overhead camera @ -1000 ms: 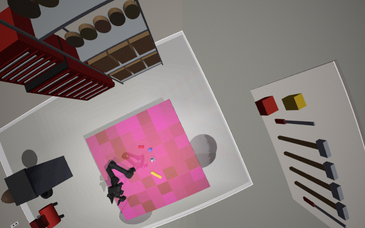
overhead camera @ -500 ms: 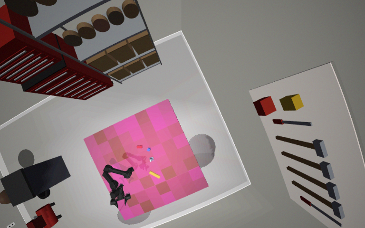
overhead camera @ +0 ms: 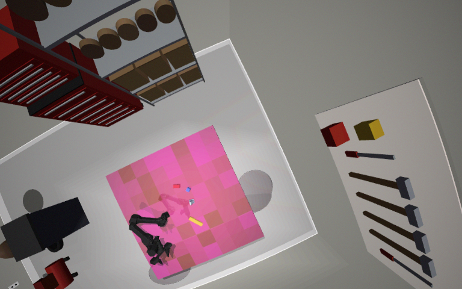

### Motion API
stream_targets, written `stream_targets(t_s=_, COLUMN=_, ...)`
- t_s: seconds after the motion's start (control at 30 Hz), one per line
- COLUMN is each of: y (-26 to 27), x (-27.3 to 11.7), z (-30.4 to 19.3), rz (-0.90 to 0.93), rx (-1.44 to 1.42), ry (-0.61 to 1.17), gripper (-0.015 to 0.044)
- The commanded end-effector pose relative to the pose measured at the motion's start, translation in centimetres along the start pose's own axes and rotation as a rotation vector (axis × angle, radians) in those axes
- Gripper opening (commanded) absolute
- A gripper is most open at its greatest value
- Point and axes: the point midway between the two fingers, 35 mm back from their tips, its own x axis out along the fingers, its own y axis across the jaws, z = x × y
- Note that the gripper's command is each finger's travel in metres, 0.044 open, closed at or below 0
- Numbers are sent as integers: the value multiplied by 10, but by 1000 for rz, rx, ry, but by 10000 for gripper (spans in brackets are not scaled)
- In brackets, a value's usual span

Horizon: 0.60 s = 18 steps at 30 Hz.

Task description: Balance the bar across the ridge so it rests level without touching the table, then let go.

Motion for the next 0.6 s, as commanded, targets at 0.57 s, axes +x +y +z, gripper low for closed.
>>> stream_targets(t_s=0.57, y=-88, x=19, z=-55, rz=-372, rx=-772, ry=221, gripper=315)
